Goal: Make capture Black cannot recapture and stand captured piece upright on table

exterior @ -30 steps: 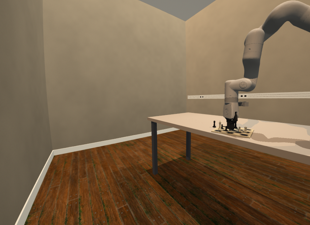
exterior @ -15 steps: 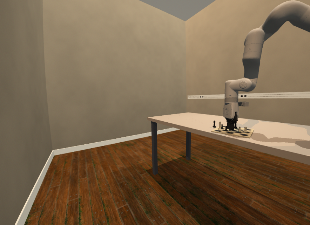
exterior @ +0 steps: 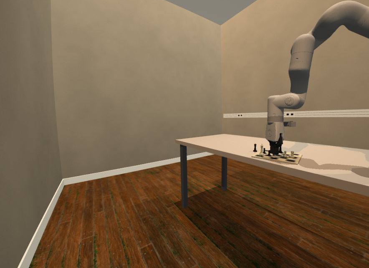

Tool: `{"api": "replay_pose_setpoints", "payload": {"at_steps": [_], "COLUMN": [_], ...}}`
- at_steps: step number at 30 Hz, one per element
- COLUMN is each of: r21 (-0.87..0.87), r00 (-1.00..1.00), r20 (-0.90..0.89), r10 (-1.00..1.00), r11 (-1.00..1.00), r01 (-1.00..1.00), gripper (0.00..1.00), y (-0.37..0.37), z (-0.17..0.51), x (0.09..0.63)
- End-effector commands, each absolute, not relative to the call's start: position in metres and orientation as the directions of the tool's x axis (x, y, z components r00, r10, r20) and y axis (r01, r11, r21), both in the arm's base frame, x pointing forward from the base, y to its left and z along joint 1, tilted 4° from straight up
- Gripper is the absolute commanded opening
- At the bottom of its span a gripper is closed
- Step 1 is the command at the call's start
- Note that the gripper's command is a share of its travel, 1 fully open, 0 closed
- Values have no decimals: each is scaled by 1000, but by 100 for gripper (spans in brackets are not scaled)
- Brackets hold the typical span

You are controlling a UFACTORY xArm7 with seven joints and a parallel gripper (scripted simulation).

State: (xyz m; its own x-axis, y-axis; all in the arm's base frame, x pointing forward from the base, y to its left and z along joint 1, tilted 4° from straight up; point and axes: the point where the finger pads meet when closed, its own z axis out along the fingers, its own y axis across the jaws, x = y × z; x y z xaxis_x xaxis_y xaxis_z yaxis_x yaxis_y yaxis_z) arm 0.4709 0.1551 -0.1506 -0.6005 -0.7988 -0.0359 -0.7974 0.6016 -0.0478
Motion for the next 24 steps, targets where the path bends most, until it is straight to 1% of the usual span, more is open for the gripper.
{"api": "replay_pose_setpoints", "payload": {"at_steps": [1, 24], "r21": [-50, -50], "r00": [-600, -600], "r20": [-39, -39], "r10": [-799, -799], "r11": [602, 602], "r01": [-797, -797], "gripper": [0, 0], "y": [156, 156], "z": [-150, -153], "x": [473, 473]}}
